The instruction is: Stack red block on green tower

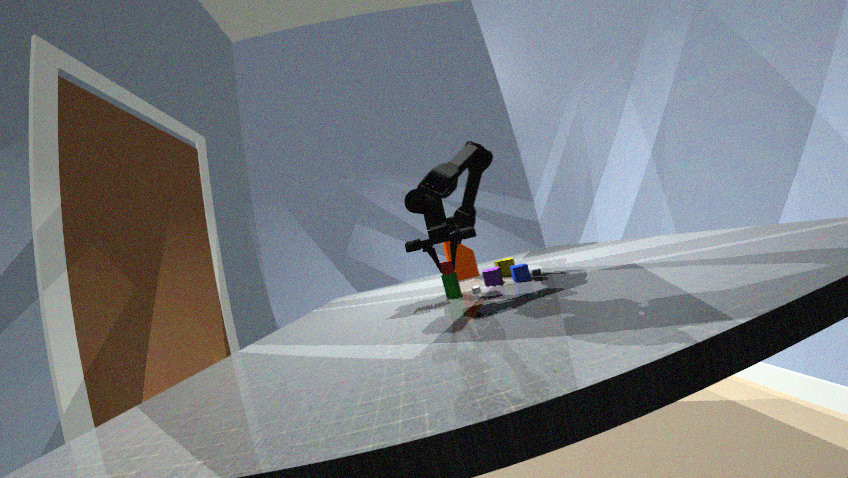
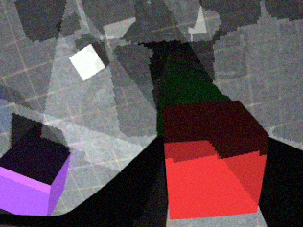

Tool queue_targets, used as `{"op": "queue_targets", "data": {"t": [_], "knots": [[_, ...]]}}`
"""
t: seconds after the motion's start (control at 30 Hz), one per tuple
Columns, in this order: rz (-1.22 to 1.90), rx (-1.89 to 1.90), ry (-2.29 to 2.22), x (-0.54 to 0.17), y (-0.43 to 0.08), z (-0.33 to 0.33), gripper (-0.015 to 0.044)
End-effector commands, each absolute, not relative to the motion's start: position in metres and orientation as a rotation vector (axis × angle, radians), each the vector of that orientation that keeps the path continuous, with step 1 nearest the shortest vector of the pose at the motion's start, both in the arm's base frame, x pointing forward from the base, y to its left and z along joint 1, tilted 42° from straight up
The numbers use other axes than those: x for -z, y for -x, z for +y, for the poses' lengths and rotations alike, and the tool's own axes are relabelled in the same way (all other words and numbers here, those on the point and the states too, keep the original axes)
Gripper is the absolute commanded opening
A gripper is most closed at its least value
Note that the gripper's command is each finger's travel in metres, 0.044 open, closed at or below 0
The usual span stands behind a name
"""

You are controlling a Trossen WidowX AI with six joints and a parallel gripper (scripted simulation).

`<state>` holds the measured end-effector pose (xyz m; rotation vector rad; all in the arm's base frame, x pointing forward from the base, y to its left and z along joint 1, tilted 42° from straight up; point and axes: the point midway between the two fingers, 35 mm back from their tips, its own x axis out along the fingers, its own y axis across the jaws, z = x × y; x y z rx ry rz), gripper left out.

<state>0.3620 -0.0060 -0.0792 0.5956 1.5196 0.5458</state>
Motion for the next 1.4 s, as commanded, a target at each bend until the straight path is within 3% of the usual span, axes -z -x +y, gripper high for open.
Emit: {"op": "queue_targets", "data": {"t": [0.0, 0.6, 1.17, 1.37], "knots": [[1.52, -0.543, -0.604, 0.0803, -0.3611, -0.0056, 0.0], [1.52, -0.542, -0.604, 0.0761, -0.3612, -0.0093, 0.0], [1.522, -0.543, -0.601, 0.0803, -0.3607, -0.0057, 0.044], [1.522, -0.543, -0.601, 0.0803, -0.3607, -0.0057, 0.044]]}}
